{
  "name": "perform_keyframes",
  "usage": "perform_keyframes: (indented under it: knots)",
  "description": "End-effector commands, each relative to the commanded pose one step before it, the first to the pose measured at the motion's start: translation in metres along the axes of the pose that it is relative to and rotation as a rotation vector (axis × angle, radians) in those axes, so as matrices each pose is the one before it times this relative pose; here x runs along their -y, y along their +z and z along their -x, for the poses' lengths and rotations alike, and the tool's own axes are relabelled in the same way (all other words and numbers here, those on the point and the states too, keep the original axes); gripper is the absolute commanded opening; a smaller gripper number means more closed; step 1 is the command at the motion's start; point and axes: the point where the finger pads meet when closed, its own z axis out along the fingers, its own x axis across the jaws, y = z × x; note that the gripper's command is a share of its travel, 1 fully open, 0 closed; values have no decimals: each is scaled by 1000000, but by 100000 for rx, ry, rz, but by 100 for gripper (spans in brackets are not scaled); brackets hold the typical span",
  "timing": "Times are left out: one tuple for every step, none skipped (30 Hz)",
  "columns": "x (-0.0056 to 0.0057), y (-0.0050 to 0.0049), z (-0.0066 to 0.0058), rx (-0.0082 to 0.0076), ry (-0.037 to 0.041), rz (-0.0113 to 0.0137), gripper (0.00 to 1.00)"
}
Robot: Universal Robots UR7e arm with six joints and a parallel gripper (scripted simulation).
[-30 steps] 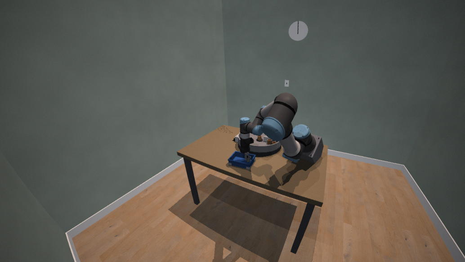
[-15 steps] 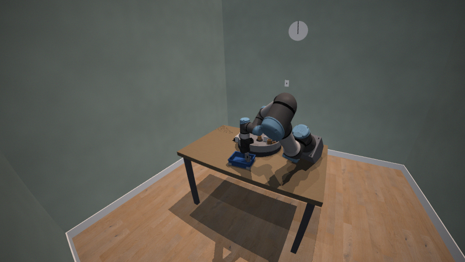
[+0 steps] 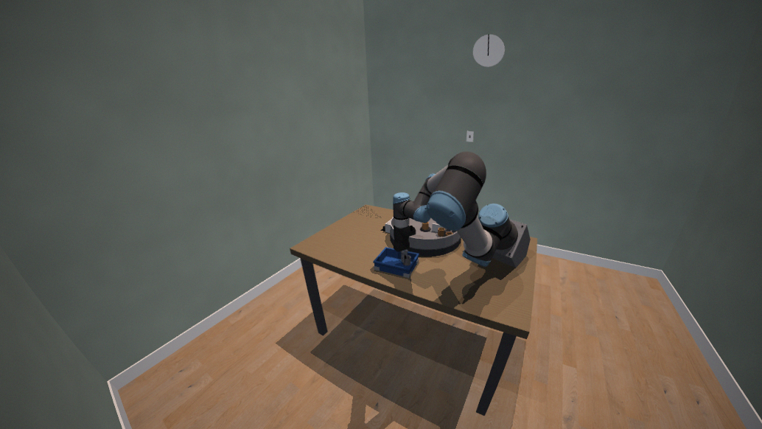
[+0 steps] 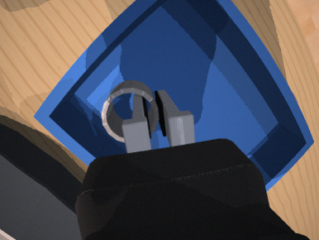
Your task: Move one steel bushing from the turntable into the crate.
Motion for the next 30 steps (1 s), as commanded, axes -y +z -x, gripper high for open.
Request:
perform_keyframes:
  knots:
    - [462,1233,-377,-54,-15,-272,0]
    - [0,0,0,0,0,0,0]
    - [0,0,0,0,0,0,0]
    - [0,0,0,0,0,0,0]
    - [-802,-1422,160,15,-45,370,47]
    - [0,0,0,0,0,0,47]
    - [0,0,0,0,0,0,47]
    - [0,0,0,0,0,0,47]
    - [0,0,0,0,0,0,47]
    - [0,0,0,0,0,0,47]
    - [0,0,0,0,0,0,47]
    - [0,0,0,0,0,0,47]
    - [0,0,0,0,0,0,47]
    - [0,0,0,0,0,0,47]
    - [0,0,0,0,0,0,47]
    - [0,0,0,0,0,0,47]
    - [0,0,0,0,0,0,47]
    - [0,0,0,0,0,0,47]
    - [0,0,0,0,0,0,47]
    - [0,0,0,0,0,0,47]
    - [0,0,0,0,0,0,47]
    - [-20,-3,-23,-3,-10,10,47]
    - [0,0,0,0,0,0,47]
    - [0,0,0,0,0,0,47]
    - [0,0,0,0,0,0,47]
    - [0,0,0,0,0,0,47]
    - [0,0,0,0,0,0,47]
    - [0,0,0,0,0,0,47]
    - [0,0,0,0,0,0,47]
    - [0,0,0,0,0,0,47]
